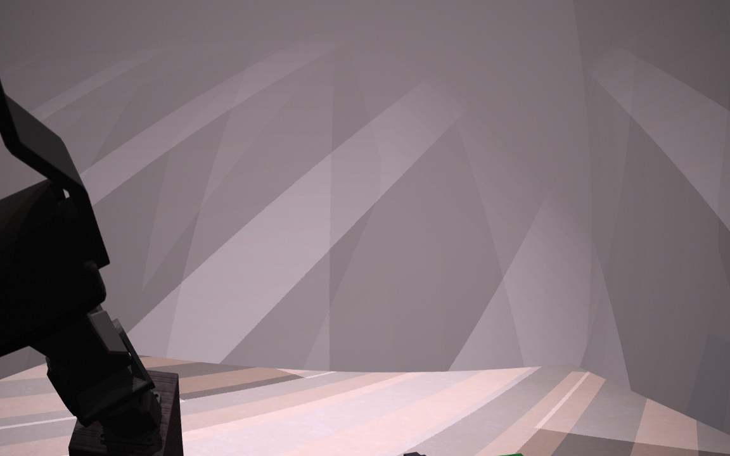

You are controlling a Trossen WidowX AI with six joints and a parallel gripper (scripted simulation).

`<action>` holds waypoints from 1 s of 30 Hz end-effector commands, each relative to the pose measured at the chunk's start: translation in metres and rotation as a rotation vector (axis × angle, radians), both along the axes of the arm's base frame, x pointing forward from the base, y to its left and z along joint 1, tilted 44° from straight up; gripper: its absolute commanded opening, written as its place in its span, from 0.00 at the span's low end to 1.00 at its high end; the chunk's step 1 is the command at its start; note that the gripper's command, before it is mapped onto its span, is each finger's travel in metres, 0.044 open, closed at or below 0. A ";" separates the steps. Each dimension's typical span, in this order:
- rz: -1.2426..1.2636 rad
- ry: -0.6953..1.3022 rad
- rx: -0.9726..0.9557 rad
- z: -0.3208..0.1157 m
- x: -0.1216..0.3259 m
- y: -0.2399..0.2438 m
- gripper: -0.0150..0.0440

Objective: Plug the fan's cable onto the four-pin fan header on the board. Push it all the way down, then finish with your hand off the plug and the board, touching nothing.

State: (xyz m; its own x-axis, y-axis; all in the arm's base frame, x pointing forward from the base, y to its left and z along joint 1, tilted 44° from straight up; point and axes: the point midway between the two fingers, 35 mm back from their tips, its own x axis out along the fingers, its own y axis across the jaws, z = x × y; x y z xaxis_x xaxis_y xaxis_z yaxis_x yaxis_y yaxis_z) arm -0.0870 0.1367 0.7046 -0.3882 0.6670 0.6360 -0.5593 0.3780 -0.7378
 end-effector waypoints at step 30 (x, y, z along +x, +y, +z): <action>-0.991 -0.104 -1.334 -0.360 0.223 0.278 1.00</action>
State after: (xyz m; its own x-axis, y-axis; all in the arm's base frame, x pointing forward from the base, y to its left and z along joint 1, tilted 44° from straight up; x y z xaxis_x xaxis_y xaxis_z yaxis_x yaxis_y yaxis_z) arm 0.0988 0.4182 0.3854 0.4159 0.7947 -0.4422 -0.3877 -0.2849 -0.8767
